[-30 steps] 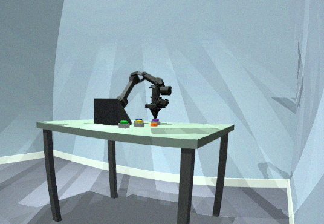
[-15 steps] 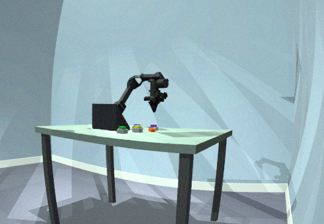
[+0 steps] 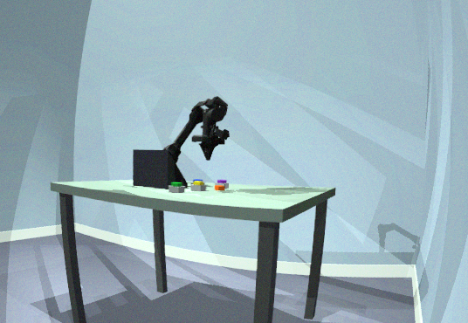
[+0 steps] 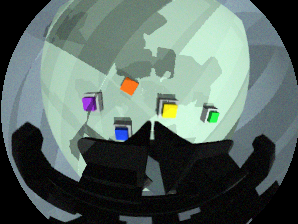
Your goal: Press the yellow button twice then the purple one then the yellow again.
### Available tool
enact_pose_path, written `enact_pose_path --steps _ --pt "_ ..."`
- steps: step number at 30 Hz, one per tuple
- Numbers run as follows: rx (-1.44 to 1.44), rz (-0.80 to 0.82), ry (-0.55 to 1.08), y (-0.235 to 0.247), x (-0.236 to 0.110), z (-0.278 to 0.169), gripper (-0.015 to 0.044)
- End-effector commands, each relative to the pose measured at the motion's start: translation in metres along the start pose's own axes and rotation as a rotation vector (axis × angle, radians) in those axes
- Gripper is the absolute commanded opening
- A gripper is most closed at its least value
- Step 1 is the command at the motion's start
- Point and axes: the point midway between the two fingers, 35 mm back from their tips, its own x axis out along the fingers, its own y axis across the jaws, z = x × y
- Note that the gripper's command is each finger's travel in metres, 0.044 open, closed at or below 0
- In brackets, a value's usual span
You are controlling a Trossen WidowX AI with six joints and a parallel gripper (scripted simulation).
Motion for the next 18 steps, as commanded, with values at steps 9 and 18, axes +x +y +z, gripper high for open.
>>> enact_pose_path --steps 9,18 --pt "-0.034 0.017 0.000 -0.053 0.027 -0.013 0.0020" --pt "-0.034 0.020 -0.001 -0.051 0.067 -0.015 0.0020"
